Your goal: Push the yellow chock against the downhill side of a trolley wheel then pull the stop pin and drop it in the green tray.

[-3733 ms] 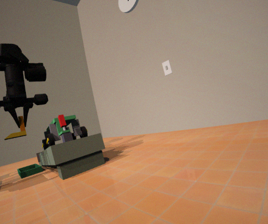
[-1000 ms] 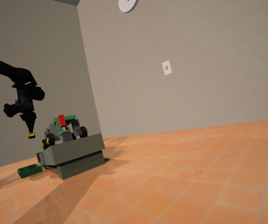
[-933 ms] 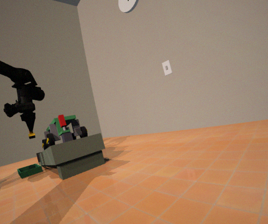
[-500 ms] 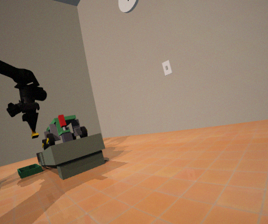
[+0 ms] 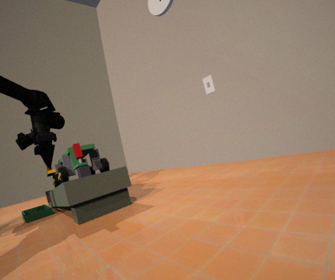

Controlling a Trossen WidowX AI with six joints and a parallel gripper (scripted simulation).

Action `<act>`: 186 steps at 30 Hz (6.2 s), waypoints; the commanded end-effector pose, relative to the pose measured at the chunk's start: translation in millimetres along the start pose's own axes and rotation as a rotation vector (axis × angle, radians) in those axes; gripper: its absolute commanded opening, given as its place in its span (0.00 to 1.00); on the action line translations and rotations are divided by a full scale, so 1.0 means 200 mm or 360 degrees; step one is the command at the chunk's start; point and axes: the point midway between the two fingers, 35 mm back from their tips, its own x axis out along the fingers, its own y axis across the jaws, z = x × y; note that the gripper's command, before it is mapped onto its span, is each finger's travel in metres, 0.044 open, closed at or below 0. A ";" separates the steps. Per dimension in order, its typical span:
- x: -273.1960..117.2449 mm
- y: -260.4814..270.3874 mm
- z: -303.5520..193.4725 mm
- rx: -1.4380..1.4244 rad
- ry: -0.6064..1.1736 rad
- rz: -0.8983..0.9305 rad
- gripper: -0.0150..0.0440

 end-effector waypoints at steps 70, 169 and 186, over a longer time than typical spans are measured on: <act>0.27 0.20 0.00 -0.0008 0.0001 0.0013 0.25; -0.04 1.34 -0.19 0.2479 0.0268 0.0262 0.58; 0.06 1.36 -0.19 0.2479 0.0269 0.0263 0.58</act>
